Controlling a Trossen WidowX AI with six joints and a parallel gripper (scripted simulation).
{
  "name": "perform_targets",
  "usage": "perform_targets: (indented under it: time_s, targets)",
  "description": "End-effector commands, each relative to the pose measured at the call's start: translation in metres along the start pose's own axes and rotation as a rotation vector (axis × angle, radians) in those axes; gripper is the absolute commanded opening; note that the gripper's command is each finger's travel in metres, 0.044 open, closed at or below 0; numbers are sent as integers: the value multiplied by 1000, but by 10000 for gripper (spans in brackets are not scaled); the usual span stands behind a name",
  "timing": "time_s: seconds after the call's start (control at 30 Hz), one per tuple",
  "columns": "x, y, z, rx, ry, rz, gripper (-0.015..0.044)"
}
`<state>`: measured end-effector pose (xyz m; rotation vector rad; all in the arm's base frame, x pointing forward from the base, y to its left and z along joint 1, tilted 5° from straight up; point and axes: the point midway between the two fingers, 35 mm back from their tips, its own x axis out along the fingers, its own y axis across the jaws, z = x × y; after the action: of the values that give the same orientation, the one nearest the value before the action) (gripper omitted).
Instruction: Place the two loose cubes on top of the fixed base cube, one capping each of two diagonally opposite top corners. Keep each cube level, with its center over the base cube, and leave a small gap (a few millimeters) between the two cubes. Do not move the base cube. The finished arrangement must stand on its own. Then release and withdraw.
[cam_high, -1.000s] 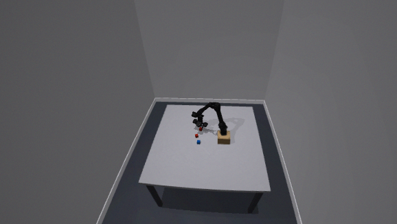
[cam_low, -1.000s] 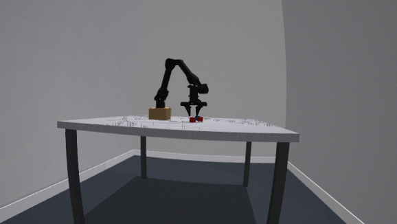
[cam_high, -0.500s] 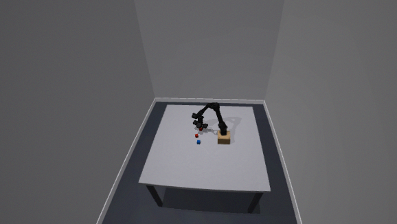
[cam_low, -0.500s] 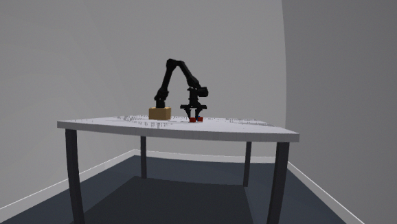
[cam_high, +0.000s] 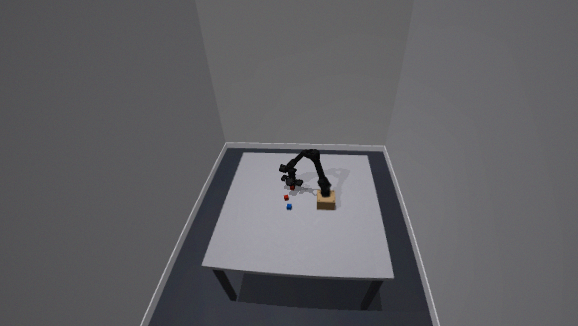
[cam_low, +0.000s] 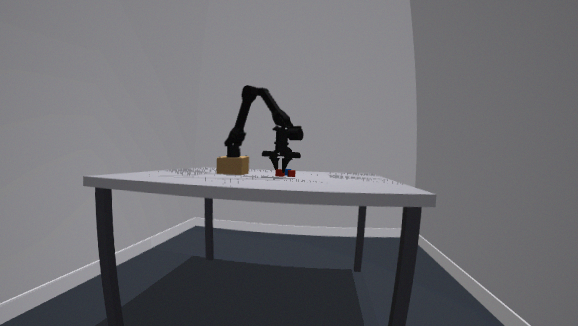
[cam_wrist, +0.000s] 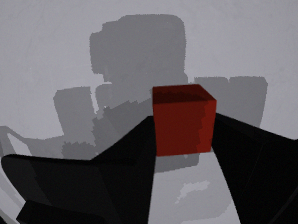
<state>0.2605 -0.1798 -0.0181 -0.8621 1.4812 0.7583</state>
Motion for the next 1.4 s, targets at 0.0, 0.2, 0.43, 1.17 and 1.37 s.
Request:
perform_targets:
  time_s: [0.0,0.2,0.43,1.17,1.37]
  targets:
    - [-16,-6,1,1,-6,-19,105]
    - [-35,-7,0,1,-6,-19,105]
    - [-57,-8,0,1,-6,-19,105]
    - [-98,-3,12,119,-9,-18,105]
    - [-95,-3,28,278,-13,-17,105]
